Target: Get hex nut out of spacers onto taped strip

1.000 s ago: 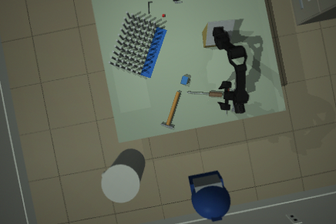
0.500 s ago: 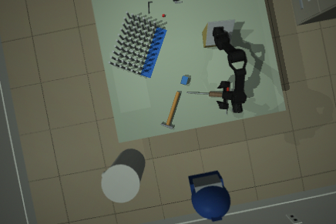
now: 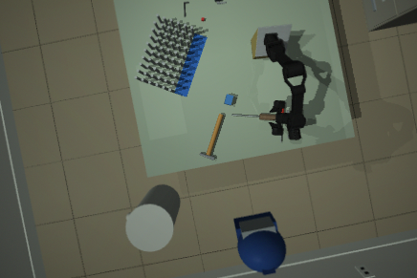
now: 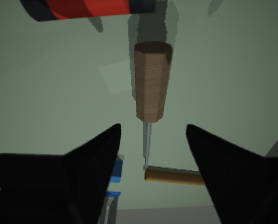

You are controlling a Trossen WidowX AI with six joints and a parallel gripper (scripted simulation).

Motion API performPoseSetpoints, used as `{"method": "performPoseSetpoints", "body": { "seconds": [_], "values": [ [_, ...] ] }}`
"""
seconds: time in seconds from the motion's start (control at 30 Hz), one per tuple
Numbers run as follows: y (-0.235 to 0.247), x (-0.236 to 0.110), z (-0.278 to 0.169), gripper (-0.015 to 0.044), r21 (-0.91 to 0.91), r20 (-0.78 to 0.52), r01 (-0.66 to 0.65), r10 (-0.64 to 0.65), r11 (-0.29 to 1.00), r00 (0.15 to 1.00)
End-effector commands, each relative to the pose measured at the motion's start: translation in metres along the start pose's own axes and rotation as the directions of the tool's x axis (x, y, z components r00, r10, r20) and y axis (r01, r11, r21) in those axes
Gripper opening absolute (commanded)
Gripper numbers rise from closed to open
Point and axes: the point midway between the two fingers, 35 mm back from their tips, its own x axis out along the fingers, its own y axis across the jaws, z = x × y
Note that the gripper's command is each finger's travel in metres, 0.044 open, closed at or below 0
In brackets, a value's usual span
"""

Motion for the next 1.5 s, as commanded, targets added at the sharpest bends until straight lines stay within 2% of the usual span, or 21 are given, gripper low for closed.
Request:
{"method": "performPoseSetpoints", "body": {
  "seconds": [0.0,1.47],
  "values": [
    [0.001,0.001,0.001,0.0280,-0.005,0.002,-0.003,0.003,1.000,1.000],
    [0.000,0.067,0.025,0.0280,-0.005,0.001,-0.003,0.003,1.000,1.000]
  ]
}}
